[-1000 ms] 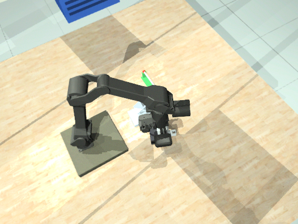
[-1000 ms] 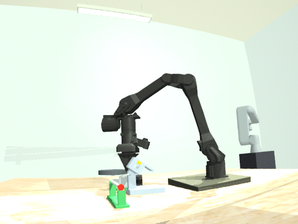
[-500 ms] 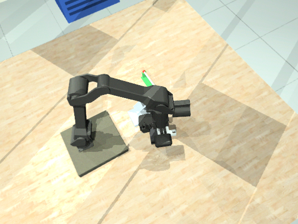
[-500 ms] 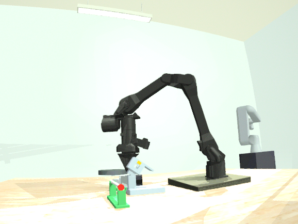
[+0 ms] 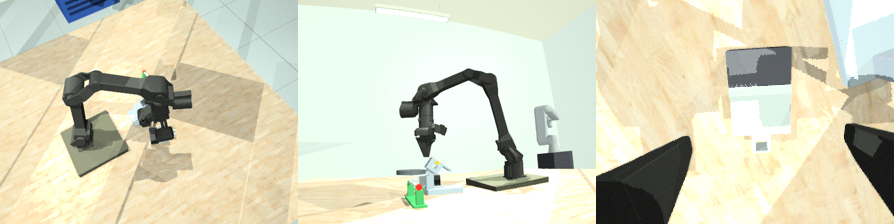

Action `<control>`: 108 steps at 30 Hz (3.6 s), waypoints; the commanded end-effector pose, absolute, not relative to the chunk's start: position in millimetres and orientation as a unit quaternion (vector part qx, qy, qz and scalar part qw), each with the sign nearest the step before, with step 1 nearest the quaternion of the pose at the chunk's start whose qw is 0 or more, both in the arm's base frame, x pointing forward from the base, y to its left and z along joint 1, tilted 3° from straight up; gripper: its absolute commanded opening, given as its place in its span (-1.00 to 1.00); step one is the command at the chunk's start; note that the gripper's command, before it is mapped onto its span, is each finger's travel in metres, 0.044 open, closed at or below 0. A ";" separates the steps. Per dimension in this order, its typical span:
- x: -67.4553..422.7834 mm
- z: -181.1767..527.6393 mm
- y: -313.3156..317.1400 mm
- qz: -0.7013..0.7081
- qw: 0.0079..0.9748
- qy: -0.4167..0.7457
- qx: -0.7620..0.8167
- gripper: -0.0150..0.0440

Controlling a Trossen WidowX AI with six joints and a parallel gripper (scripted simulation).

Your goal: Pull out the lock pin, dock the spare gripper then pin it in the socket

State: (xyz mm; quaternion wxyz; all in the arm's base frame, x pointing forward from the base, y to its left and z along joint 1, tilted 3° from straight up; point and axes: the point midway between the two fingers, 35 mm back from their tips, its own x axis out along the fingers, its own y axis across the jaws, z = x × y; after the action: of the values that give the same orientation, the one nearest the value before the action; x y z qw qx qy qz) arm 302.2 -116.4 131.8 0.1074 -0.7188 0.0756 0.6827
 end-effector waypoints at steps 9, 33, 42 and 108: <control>306.1 133.8 -117.8 0.590 -0.272 -0.219 -0.728 1.00; 310.2 144.7 -119.7 0.283 -0.749 -0.451 -0.395 1.00; 310.5 148.5 -119.9 0.177 -0.835 -0.472 -0.222 1.00; 317.0 45.5 -115.8 0.112 -0.865 -0.480 -0.092 1.00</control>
State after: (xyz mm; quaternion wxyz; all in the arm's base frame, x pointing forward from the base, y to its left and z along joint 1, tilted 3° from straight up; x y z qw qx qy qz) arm 318.7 -116.0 54.0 -0.8675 -0.0931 -0.4763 0.1095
